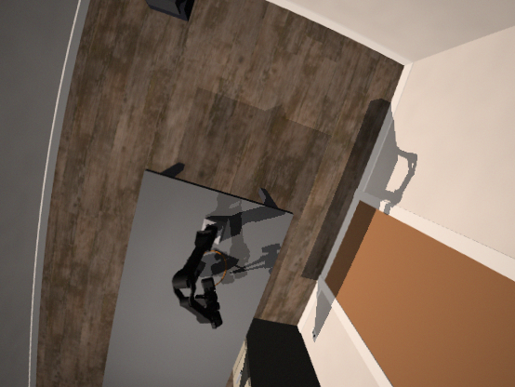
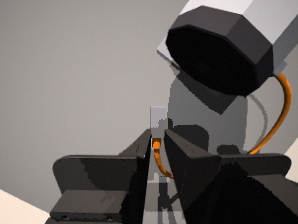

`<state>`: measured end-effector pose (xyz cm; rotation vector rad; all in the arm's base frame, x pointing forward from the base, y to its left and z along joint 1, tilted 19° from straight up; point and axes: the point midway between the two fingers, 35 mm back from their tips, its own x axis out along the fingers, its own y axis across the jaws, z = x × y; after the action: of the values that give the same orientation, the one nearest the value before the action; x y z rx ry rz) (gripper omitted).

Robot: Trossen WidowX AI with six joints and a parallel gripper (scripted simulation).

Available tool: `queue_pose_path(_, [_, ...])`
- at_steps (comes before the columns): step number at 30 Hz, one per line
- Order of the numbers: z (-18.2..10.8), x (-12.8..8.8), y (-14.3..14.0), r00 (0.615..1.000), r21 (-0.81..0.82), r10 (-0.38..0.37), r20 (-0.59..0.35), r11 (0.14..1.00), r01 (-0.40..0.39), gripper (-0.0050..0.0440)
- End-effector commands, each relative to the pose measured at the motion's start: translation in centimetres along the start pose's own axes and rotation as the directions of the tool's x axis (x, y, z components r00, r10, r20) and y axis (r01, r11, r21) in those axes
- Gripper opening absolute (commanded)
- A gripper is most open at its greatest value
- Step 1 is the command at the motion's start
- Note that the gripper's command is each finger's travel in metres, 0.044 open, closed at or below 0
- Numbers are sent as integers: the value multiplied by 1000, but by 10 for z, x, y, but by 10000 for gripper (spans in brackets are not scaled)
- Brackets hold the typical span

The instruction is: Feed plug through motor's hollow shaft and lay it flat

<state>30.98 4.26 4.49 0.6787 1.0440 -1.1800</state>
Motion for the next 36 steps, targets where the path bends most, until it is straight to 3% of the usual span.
queue_pose_path(1, [8,9,-3,998,228,-66,16,972,61,0])
queue_pose_path(9, [18,19,-11,988,571,-154,29,813,110,0])
queue_pose_path(36, [33,20,-21,988,573,-154,28,812,110,0])
